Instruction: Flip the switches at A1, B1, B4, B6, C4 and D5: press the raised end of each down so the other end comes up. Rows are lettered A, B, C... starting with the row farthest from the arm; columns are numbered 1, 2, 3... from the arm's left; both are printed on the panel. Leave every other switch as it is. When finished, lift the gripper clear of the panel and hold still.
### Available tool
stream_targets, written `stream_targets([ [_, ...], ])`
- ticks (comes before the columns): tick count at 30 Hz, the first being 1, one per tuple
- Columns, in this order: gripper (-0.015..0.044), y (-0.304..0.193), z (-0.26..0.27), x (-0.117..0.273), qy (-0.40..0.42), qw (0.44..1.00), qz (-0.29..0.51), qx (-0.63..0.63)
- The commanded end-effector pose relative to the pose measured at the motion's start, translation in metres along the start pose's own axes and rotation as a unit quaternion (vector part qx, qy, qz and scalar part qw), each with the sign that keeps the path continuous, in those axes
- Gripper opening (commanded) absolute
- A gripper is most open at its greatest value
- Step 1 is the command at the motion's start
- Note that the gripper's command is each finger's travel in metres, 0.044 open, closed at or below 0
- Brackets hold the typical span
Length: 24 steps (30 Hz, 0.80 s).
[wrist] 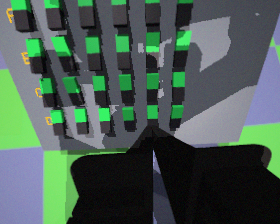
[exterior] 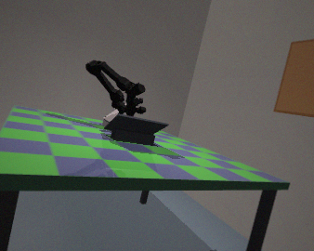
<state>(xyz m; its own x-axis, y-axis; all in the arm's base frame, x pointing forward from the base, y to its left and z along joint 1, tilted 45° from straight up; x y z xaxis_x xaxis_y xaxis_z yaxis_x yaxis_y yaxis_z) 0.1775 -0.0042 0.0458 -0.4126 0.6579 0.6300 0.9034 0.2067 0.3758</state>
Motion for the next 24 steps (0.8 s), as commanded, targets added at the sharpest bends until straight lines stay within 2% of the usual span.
stream_targets([
  [1, 0.0, 0.0, -0.005, 0.026, -0.005, 1.0, -0.014, -0.005],
  [6, 0.0, 0.004, -0.002, 0.027, -0.005, 1.0, -0.014, -0.005],
  [14, 0.0, 0.048, 0.044, 0.034, -0.004, 1.0, -0.015, -0.007],
  [24, 0.0, 0.048, 0.045, 0.034, -0.004, 1.0, -0.015, -0.007],
])
Point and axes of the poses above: the point midway between the two fingers, 35 mm back from their tips, its own x axis back along the fingers, its own z axis across the jaws, y = z × x, the point moved 5 cm from there along x, back along the fingers, and after that the axes turned 3 degrees about -x, right-handed, at the moved point
